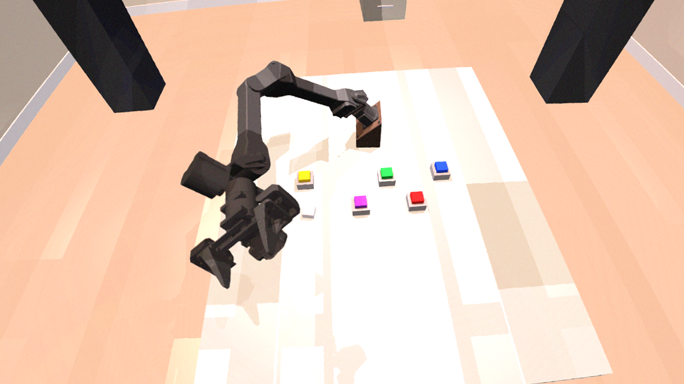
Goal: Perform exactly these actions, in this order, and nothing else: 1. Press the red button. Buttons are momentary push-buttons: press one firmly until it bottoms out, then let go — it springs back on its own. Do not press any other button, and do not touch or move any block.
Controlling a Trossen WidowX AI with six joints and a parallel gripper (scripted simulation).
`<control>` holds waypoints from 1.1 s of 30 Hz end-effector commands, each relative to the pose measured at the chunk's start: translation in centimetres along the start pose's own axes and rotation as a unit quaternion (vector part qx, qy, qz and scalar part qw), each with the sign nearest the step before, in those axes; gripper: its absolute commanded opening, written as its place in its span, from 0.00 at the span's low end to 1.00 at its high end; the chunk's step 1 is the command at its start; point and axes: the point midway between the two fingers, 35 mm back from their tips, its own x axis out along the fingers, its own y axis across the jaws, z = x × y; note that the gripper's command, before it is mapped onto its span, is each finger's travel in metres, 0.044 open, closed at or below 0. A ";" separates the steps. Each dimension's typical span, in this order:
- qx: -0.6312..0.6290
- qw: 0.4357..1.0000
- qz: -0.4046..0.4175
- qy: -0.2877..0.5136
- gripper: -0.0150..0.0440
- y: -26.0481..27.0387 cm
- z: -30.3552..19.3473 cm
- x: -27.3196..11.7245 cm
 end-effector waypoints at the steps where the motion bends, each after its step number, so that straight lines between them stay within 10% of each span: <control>1: -0.004 1.000 -0.001 -0.007 0.93 -0.3 0.4 0.2; 18: -0.349 0.820 -0.251 -0.377 0.93 -20.1 22.2 -1.5; 25: -0.498 0.612 -0.434 -0.435 0.93 -26.6 27.6 -8.1; 33: -0.604 0.242 -0.653 -0.387 0.93 -30.9 30.3 -17.9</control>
